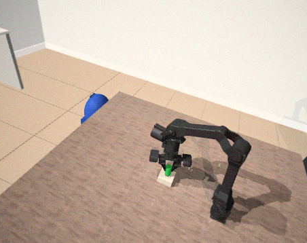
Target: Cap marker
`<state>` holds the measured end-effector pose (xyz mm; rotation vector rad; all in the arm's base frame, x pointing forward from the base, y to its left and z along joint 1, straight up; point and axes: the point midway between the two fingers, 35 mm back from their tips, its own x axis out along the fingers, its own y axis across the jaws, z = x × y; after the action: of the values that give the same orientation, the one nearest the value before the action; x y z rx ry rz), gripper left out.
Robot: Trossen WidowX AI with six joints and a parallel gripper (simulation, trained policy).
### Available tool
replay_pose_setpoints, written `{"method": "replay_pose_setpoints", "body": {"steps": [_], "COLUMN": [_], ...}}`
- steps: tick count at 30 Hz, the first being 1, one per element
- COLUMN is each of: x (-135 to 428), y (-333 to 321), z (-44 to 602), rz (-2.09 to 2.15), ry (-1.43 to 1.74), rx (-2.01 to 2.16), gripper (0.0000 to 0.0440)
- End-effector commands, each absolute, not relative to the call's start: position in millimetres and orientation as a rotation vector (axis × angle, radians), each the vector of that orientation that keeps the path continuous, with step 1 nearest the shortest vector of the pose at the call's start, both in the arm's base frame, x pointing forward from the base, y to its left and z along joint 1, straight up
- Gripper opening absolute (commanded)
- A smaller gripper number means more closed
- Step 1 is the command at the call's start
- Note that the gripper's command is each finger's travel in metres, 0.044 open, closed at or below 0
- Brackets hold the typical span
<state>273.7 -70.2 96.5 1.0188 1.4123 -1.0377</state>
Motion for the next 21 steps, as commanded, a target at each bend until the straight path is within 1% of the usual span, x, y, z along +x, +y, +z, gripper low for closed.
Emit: {"method": "replay_pose_setpoints", "body": {"steps": [1, 21], "x": [264.8, 264.6], "y": [-75.2, -75.7], "z": [80.5, 80.2], "rz": [-1.085, -1.082], "ry": [1.451, 1.452], "rx": [0.985, 0.98], "gripper": [0.0092, 0.0116]}}
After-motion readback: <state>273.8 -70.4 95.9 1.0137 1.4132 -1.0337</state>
